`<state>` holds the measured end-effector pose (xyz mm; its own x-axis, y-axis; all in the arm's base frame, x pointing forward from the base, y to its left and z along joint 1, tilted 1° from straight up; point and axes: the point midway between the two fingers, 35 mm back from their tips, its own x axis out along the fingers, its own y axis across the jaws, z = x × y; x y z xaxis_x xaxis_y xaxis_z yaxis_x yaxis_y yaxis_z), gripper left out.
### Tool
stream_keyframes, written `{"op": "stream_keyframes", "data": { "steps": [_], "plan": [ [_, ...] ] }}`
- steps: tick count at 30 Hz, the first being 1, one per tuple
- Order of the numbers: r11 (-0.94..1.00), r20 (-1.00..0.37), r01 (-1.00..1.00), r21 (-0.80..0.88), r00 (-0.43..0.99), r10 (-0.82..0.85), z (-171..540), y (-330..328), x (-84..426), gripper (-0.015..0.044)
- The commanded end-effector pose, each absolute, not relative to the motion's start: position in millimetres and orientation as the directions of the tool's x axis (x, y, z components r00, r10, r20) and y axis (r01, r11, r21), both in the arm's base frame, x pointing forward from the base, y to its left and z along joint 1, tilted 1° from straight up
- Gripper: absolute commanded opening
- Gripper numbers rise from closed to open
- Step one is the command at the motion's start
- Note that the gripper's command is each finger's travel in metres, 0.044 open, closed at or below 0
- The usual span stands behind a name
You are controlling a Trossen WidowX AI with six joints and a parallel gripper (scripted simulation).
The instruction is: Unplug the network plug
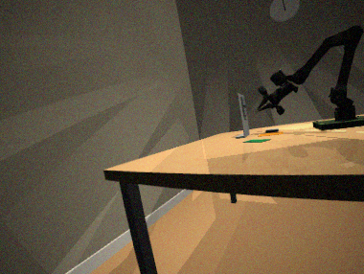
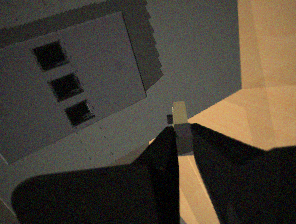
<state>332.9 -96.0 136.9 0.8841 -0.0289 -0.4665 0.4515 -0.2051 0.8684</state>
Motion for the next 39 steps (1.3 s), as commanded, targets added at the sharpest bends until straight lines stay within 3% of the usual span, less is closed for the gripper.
{"op": "stream_keyframes", "data": {
  "steps": [1, 17, 39],
  "plan": [
    [-0.211, -0.556, 0.536, 0.817, 0.830, -0.044, 122.8, -90.6, 331.7, 0.0000],
    [-0.184, -0.804, 0.783, 0.595, 0.585, -0.111, 87.3, -68.2, 305.7, 0.0000],
    [-0.181, -0.812, 0.791, 0.584, 0.573, -0.113, 58.5, -67.6, 306.6, 0.0000]
  ]
}}
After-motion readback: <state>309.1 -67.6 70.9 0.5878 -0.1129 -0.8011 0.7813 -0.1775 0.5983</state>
